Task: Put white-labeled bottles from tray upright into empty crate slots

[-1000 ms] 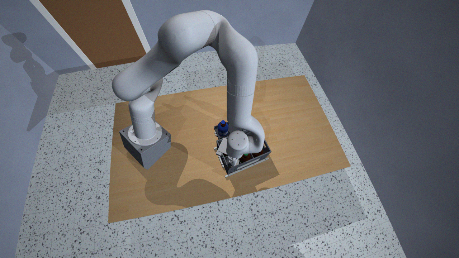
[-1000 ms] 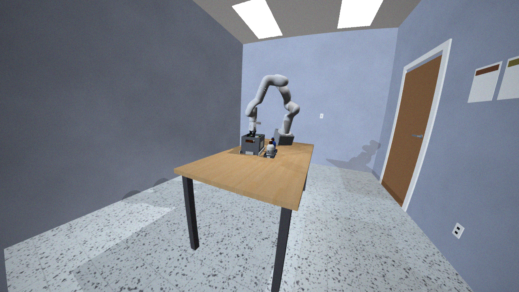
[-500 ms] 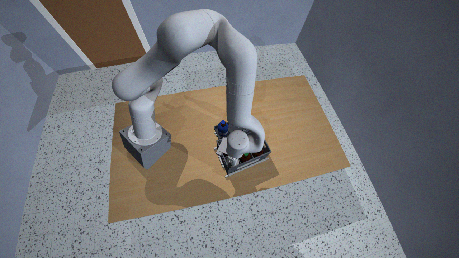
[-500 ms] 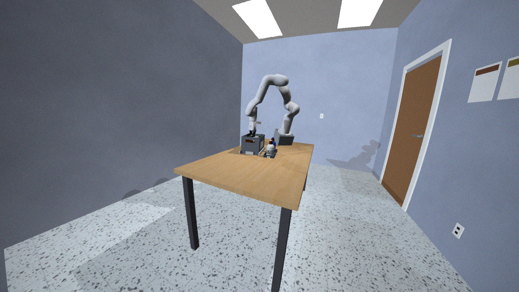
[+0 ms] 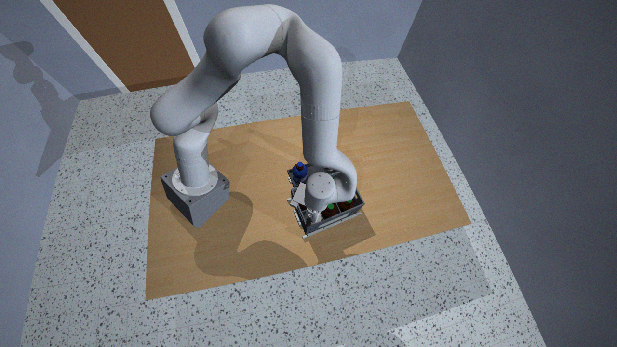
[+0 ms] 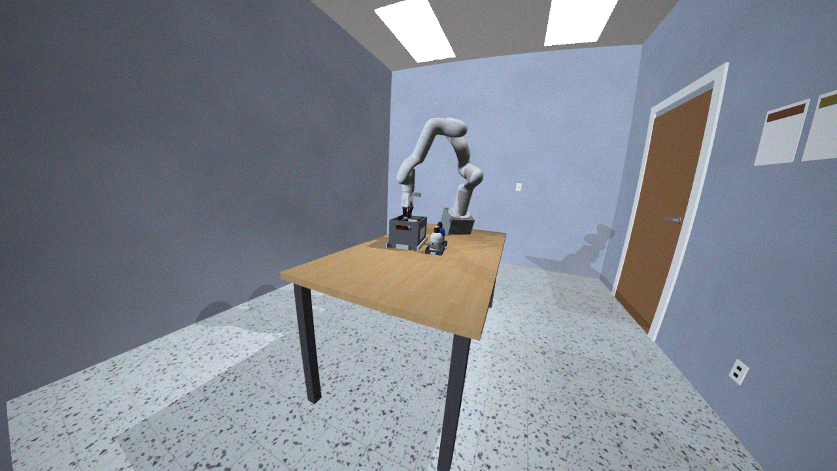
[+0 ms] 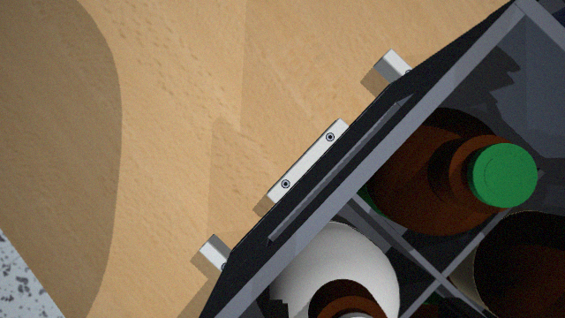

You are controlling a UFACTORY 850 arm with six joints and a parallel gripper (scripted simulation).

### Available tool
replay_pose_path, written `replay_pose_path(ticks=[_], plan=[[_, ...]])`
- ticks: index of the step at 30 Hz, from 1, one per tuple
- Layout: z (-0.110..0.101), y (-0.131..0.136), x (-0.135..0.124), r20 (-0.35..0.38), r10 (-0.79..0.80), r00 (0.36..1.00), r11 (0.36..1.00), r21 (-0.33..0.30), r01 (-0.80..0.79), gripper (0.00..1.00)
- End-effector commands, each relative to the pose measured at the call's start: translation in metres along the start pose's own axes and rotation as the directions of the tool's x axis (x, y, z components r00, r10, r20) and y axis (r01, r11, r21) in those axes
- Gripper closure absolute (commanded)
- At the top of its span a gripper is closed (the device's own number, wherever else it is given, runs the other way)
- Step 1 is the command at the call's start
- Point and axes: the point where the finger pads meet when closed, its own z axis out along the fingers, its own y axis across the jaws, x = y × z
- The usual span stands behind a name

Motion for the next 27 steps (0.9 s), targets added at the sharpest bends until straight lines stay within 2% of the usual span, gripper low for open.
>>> replay_pose_path(ticks=[1,18,27], plan=[[-0.013,0.000,-0.001,0.001,0.000,1.000,1.000,0.000,0.000,0.34],[-0.048,0.000,-0.001,0.001,0.000,1.000,1.000,0.000,0.000,0.34],[-0.056,0.000,-0.001,0.001,0.000,1.000,1.000,0.000,0.000,0.34]])
